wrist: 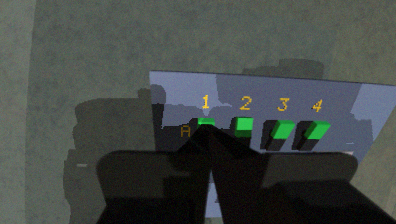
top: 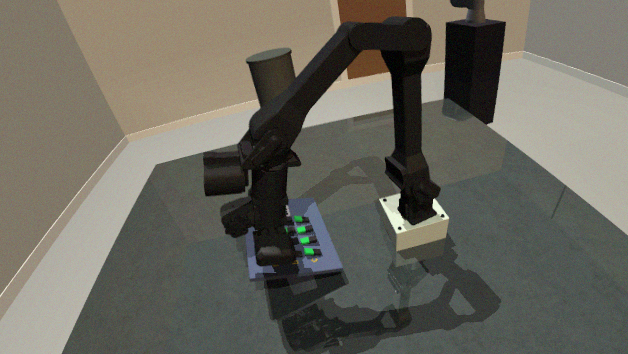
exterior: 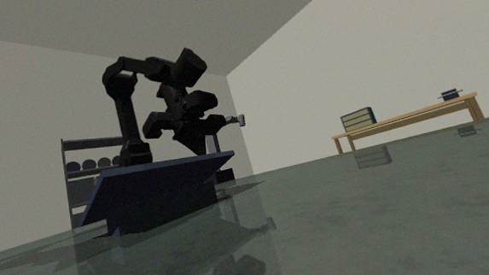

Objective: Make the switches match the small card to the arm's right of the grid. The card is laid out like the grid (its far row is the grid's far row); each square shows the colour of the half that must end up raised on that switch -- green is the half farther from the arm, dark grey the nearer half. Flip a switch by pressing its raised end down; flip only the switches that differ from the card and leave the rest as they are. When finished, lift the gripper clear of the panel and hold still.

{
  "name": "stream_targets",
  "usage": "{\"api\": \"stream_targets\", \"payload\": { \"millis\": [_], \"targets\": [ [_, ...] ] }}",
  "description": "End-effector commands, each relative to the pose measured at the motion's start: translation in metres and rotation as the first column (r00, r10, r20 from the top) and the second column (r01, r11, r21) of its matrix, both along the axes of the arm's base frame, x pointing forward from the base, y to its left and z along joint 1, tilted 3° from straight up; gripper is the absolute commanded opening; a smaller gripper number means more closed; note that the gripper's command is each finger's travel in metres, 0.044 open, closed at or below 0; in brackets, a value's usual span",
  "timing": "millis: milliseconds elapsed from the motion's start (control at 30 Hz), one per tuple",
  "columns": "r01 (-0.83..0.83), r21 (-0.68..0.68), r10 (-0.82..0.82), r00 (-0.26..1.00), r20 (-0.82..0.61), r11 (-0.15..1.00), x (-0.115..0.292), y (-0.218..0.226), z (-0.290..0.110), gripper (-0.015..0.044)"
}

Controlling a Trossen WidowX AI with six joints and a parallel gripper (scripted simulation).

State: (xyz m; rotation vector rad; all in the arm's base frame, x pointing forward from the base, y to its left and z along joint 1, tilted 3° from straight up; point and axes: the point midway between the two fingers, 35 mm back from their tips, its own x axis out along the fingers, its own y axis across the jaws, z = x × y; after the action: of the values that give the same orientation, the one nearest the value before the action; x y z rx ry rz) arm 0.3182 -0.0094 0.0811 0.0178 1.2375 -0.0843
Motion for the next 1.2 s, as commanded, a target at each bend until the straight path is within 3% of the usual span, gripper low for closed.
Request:
{"api": "stream_targets", "payload": {
  "millis": [0,1167],
  "targets": [
    [-0.001,-0.001,0.001,1.0,-0.002,1.0,-0.0006,-0.0002,-0.0011,0.0],
    [-0.001,-0.001,0.001,1.0,-0.002,1.0,0.001,-0.0005,-0.0055,0.0]
  ]
}}
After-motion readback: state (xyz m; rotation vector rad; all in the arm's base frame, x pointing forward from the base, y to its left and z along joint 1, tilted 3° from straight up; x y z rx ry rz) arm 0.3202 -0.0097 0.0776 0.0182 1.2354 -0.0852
